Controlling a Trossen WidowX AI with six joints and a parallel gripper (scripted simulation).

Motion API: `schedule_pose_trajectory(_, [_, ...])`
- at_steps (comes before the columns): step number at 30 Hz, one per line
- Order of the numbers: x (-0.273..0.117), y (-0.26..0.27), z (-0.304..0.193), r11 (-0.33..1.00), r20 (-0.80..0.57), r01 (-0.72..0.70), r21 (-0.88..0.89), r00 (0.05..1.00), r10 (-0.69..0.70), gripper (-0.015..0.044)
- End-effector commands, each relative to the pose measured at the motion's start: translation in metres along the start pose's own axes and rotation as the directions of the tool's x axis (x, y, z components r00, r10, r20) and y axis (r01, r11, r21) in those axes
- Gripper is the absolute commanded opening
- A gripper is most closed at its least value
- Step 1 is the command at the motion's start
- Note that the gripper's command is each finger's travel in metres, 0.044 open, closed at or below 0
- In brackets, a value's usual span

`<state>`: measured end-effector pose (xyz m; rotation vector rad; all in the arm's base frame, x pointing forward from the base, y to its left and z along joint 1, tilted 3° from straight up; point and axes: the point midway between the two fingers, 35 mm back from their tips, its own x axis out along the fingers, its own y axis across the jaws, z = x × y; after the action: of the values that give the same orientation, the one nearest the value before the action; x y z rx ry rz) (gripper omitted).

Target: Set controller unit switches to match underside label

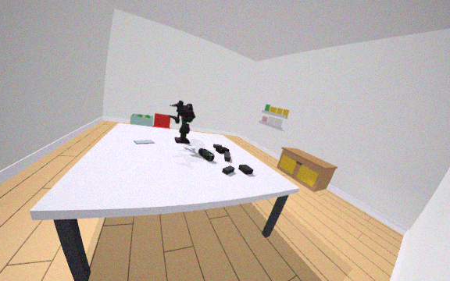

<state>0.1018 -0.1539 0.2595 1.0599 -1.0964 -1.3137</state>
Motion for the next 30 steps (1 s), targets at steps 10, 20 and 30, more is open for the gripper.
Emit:
schedule_pose_trajectory(10, [-0.018,0.043,-0.078,0.913,-0.227,-0.214,-0.348,0.964,0.139,0.0138])
schedule_pose_trajectory(20, [-0.094,0.044,-0.221,0.437,-0.685,-0.637,-0.635,0.725,0.062,0.0])
schedule_pose_trajectory(30, [-0.185,-0.028,-0.291,-0.042,-0.831,-0.892,-0.45,0.436,-0.346,0.0])
